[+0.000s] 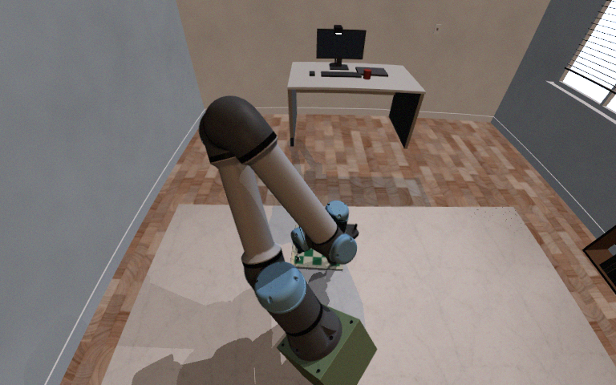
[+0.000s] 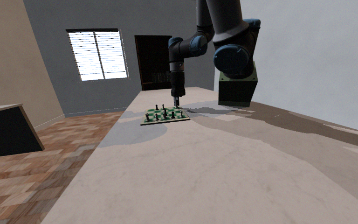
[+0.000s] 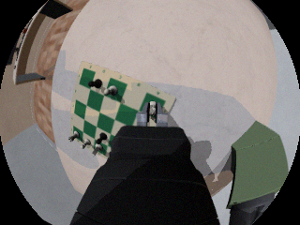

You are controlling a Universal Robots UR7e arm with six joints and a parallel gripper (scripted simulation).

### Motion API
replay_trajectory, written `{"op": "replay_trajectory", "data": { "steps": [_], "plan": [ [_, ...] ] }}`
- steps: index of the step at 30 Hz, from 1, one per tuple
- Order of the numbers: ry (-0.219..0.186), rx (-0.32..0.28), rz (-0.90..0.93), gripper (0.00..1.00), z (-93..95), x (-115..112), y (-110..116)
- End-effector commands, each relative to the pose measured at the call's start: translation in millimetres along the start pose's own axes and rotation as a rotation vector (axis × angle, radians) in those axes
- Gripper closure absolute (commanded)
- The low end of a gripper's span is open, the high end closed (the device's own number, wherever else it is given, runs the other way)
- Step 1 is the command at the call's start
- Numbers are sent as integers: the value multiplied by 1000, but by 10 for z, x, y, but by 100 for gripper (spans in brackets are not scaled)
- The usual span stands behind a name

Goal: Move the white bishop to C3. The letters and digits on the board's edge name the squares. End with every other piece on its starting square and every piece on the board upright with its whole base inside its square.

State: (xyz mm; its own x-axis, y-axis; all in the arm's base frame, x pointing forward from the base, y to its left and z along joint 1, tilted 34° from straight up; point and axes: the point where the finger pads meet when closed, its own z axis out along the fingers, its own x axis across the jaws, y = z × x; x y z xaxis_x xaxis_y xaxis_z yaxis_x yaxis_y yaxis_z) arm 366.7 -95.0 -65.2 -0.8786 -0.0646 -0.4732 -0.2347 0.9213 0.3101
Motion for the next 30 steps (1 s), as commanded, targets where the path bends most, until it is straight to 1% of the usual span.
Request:
{"op": "replay_trajectory", "data": {
  "steps": [1, 21, 30],
  "plan": [
    [0, 1, 0, 100, -2, -2, -3],
    [0, 1, 0, 100, -7, -2, -3],
    [0, 1, 0, 100, -78, -2, -3]
  ]
}}
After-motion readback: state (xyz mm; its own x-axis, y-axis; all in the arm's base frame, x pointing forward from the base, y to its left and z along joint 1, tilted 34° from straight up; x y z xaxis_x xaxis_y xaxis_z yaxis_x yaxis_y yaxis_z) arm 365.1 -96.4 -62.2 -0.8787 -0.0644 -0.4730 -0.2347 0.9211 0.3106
